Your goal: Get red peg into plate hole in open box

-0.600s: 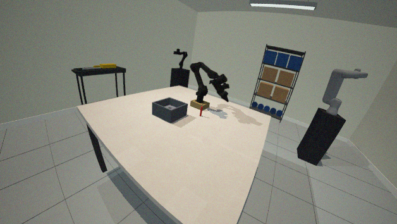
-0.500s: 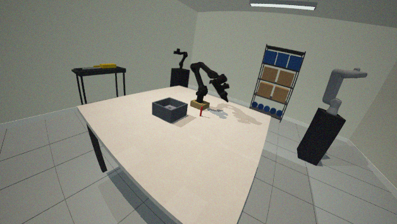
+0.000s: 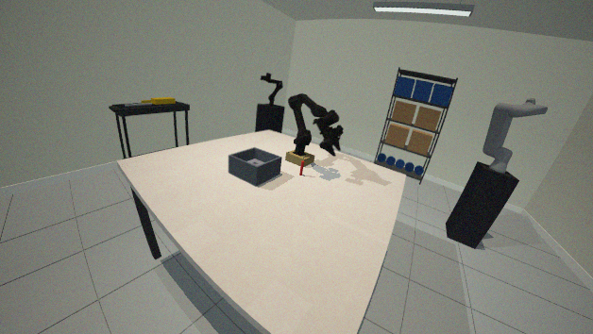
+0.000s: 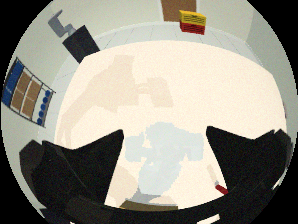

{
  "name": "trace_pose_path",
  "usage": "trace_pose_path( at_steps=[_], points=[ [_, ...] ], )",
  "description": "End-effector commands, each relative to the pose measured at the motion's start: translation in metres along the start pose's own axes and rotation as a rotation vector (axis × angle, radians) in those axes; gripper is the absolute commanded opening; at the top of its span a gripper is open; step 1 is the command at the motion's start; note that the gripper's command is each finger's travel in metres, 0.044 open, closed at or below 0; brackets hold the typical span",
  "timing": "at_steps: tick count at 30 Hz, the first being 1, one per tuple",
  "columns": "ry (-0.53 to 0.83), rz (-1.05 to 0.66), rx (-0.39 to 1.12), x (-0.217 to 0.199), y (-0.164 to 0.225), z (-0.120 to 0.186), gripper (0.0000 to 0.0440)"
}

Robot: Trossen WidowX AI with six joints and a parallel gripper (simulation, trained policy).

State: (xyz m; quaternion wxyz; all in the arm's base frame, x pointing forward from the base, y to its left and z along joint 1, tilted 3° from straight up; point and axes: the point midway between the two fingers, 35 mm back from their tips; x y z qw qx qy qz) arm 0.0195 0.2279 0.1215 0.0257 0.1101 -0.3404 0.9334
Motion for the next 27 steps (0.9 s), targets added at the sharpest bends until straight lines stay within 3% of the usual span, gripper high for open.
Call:
trace_pose_path(
  at_steps=[1,27],
  points=[
    [0.040,-0.102,0.008,-0.009,-0.001,0.003,0.0440],
    [0.347,-0.953,0.062,-0.069,0.024,0.027,0.0440]
  ],
)
Point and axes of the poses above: the point midway between the two fingers, 35 mm back from their tips, its own z axis back along the fingers, its own x axis across the jaws, y = z × x, and after that the axes turned 8 degrees about -z, right-handed
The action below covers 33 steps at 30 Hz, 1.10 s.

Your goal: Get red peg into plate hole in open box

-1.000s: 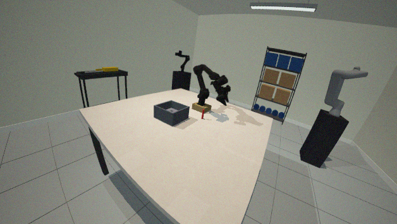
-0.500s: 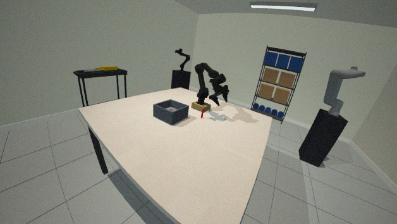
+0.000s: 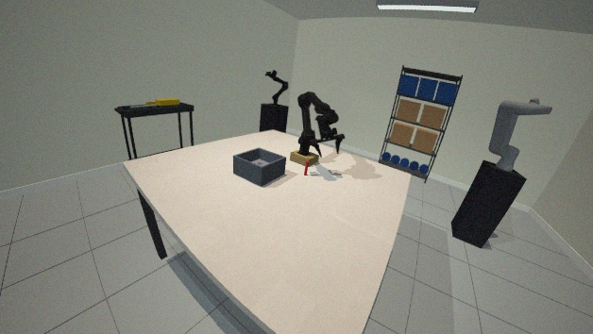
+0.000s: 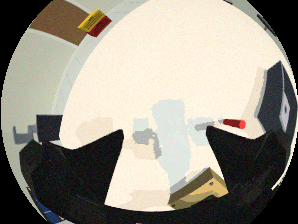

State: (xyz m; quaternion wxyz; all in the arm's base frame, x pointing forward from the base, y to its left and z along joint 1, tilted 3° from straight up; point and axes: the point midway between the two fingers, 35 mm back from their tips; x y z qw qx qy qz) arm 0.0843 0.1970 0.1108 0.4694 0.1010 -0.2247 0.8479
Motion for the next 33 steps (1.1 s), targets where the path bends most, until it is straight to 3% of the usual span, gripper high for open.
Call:
trace_pose_path(
  at_steps=[1,33],
  points=[
    [0.039,-0.102,0.000,-0.008,-0.003,0.001,0.0440],
    [0.444,-1.121,-0.001,-0.084,-0.008,-0.002,0.0440]
  ],
)
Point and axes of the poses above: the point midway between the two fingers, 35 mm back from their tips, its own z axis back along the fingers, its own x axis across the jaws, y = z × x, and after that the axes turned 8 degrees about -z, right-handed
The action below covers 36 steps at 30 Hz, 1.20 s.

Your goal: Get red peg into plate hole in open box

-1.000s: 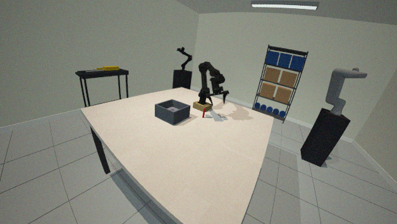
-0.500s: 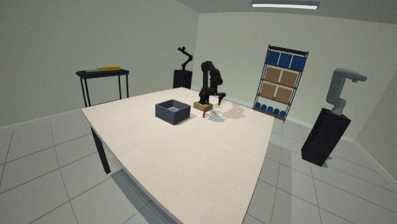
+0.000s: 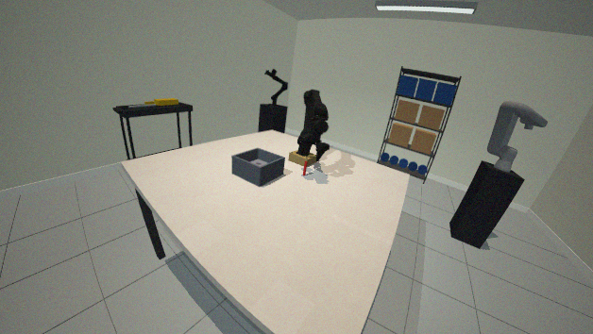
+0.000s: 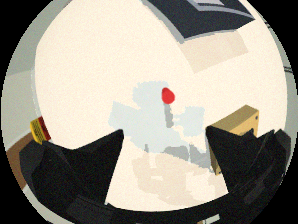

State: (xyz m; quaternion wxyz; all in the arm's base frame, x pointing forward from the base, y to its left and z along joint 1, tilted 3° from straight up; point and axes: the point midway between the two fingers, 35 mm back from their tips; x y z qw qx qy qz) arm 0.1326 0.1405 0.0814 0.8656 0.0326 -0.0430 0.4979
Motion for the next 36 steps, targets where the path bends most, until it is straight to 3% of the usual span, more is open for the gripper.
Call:
trace_pose_path(
  at_steps=[1,22,36],
  points=[
    [0.032,-0.082,-0.010,0.000,-0.006,-0.003,0.0440],
    [0.127,-0.249,-0.066,0.001,-0.022,-0.061,0.0427],
    [0.212,-0.287,-0.074,-0.005,-0.027,-0.089,0.0074]
  ],
)
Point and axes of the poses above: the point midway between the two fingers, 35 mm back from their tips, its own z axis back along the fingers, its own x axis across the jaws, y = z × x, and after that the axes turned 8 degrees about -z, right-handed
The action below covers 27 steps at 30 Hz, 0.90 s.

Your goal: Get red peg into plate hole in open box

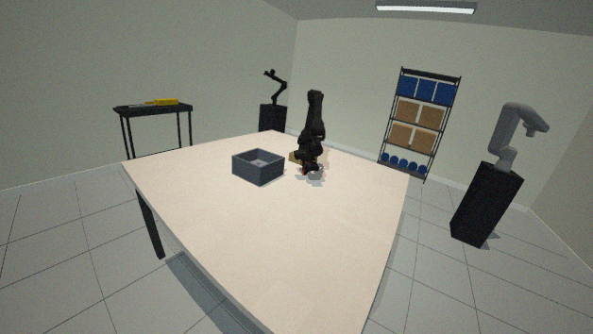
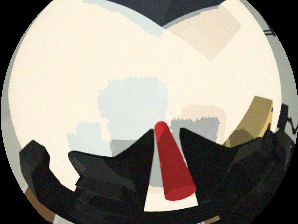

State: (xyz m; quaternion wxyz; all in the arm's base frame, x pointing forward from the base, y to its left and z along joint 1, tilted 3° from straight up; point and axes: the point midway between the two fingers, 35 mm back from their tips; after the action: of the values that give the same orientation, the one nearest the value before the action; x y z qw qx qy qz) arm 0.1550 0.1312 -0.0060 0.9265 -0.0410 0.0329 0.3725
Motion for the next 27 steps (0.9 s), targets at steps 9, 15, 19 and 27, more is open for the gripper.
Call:
trace_pose_path(
  at_steps=[9,15,19,27],
  points=[
    [0.002,-0.002,-0.065,0.012,-0.015,0.017,0.0000],
    [-0.023,-0.012,-0.108,0.019,-0.030,0.044,0.0000],
    [-0.044,-0.034,-0.135,0.025,-0.041,0.064,0.0000],
    [-0.067,-0.120,-0.189,0.030,-0.071,0.094,0.0000]
  ],
)
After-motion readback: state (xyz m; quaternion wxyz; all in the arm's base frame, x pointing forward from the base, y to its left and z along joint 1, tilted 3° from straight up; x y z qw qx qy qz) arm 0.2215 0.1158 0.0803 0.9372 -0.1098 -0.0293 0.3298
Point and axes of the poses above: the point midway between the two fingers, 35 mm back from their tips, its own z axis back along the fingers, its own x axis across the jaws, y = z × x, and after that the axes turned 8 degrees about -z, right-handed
